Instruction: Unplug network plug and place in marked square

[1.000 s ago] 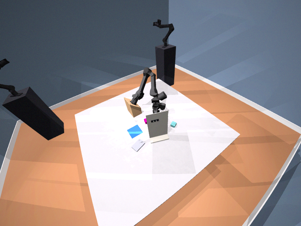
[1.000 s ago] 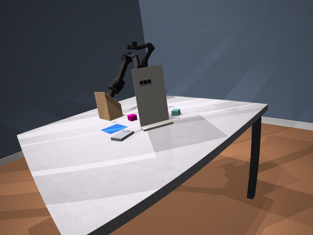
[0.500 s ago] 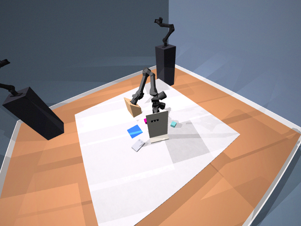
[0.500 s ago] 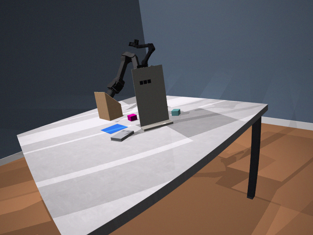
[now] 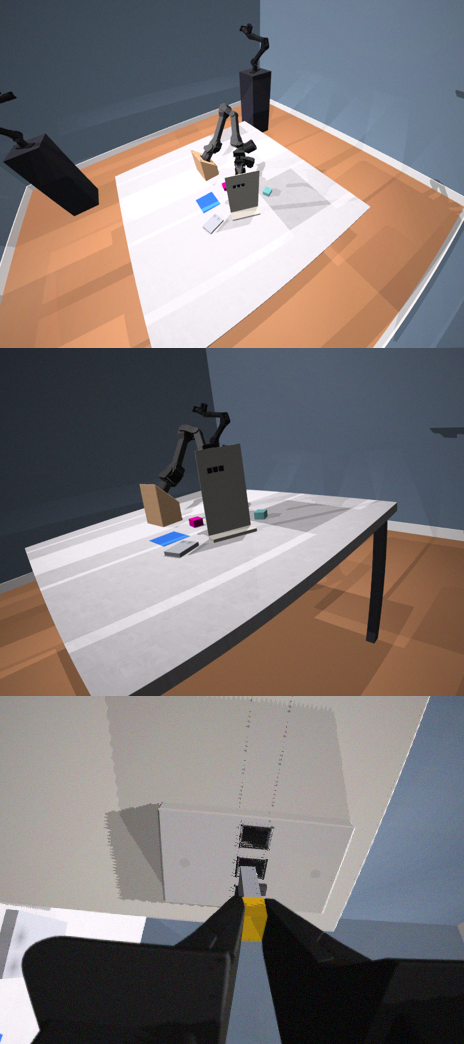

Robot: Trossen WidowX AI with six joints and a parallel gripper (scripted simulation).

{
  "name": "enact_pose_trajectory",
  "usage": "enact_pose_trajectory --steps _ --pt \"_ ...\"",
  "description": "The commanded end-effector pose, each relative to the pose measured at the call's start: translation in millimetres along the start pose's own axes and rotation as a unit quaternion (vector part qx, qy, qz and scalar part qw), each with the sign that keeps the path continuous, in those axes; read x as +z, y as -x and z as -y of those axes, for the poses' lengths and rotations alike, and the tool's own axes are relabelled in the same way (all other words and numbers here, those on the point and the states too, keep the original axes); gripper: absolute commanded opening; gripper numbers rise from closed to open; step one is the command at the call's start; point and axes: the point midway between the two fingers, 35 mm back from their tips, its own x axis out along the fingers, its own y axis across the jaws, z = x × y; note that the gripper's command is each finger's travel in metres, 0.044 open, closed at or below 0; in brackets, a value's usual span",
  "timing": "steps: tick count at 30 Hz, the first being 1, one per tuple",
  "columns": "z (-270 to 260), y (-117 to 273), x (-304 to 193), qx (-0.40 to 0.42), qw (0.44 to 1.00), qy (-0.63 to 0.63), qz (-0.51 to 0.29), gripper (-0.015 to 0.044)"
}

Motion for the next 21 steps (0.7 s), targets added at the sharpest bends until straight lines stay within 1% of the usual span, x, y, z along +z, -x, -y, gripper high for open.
enact_pose_trajectory --steps 1,21 --pt "0.9 2.9 -0.8 -0.002 1.000 -0.002 -0.001 0.0000" --pt "4.1 9.3 -2.1 0.000 1.000 0.000 0.000 0.0000"
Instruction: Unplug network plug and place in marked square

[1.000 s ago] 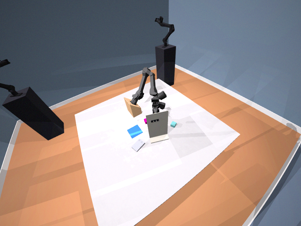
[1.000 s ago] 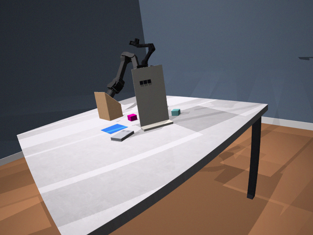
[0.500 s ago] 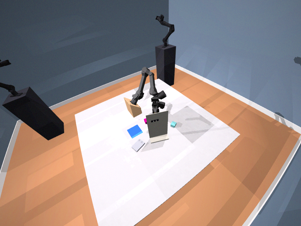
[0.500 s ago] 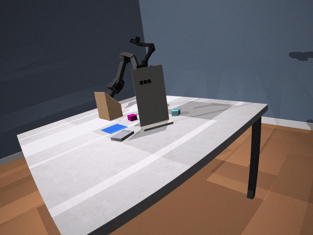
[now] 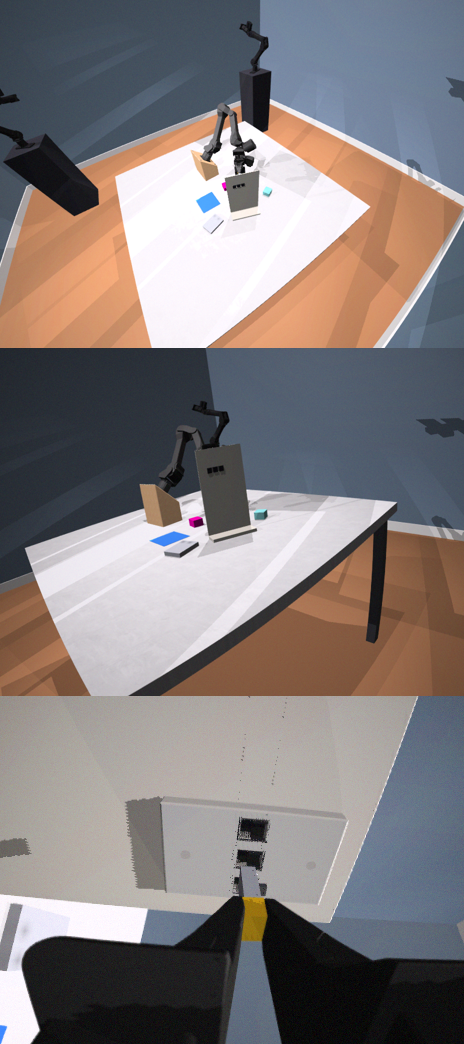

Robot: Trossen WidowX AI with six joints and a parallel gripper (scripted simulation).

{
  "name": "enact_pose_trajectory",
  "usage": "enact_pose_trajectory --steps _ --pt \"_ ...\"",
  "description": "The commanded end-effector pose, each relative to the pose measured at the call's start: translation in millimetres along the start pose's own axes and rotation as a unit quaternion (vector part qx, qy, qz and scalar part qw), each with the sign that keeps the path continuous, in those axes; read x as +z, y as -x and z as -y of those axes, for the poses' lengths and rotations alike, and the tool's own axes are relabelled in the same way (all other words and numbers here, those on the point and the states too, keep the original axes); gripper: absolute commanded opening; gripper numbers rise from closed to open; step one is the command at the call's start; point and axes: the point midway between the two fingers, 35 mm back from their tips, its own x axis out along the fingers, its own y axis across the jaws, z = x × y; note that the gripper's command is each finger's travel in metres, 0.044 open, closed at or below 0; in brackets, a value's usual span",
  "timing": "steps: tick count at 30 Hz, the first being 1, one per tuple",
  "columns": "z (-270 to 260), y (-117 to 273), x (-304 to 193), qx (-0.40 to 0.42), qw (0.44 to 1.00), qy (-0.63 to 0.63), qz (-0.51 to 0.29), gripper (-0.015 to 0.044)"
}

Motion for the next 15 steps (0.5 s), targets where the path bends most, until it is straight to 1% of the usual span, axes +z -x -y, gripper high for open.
enact_pose_trajectory --steps 1,15 --pt "6 1 0 0.001 1.000 0.000 0.000 0.0000" --pt "46 15 -4 -0.001 1.000 0.000 0.000 0.0000"
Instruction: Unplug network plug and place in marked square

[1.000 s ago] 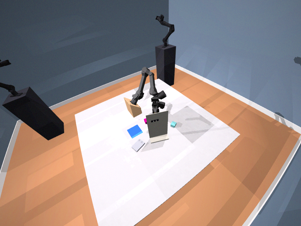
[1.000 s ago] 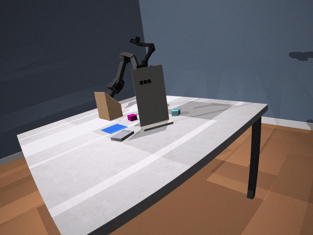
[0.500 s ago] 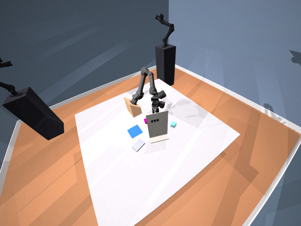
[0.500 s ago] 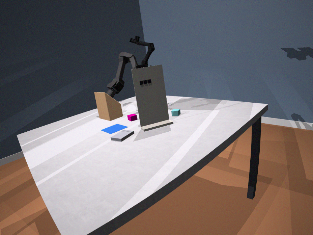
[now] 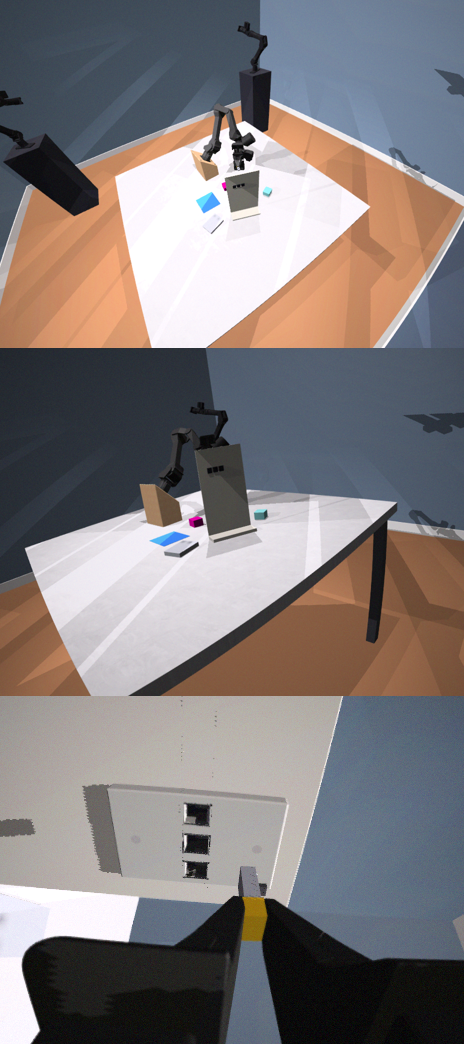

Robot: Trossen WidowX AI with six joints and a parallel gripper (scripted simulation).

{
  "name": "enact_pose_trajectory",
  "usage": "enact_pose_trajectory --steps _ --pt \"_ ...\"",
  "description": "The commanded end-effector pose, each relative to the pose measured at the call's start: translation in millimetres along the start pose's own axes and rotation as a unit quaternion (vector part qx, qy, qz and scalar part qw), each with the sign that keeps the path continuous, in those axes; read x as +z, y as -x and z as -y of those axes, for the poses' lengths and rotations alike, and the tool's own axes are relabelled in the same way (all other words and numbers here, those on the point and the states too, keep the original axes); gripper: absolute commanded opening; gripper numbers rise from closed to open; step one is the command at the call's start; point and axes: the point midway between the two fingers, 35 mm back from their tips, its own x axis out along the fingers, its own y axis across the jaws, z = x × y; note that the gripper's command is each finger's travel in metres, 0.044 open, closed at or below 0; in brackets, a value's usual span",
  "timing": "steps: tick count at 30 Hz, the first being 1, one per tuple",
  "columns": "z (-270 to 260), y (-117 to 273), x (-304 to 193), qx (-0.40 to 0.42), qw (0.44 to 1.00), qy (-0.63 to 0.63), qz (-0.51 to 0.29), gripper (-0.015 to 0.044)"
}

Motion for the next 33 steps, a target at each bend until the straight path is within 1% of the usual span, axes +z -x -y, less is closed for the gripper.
enact_pose_trajectory --steps 1,9,33 --pt "13 6 -1 0.000 1.000 0.001 0.003 0.0000" --pt "23 11 -5 0.003 1.000 0.004 0.002 0.0000" --pt "-27 -45 -63 0.133 0.986 0.079 -0.057 0.0000"
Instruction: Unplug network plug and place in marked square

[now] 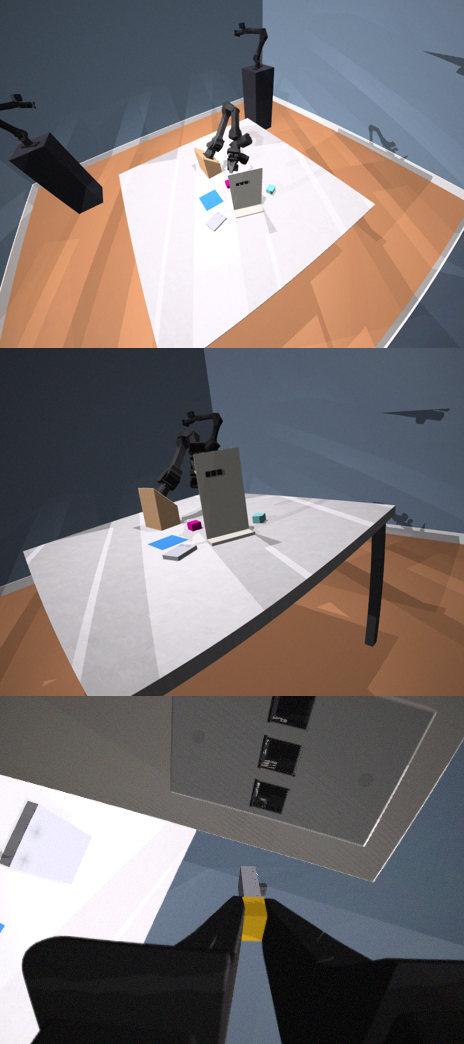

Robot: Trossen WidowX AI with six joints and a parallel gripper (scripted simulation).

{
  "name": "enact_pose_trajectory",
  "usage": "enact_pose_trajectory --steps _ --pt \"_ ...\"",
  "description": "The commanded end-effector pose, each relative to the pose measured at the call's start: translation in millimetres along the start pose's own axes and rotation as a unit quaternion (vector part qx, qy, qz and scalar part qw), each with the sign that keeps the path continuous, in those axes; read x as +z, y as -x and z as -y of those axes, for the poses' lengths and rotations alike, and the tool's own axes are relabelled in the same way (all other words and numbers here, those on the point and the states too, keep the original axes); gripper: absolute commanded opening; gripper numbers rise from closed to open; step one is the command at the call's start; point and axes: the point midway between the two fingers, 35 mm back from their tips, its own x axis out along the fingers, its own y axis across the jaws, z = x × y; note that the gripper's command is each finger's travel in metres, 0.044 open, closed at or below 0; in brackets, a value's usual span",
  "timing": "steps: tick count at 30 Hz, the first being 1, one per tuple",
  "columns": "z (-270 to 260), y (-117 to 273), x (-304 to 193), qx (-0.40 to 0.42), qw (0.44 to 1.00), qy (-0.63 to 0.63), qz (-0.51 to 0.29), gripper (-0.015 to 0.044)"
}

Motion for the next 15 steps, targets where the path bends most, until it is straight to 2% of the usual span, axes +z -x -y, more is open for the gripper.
enact_pose_trajectory --steps 1,15 --pt "-12 -12 -12 0.031 0.999 0.010 -0.009 0.0000" --pt "-41 -41 -43 0.114 0.993 0.038 -0.017 0.0000"
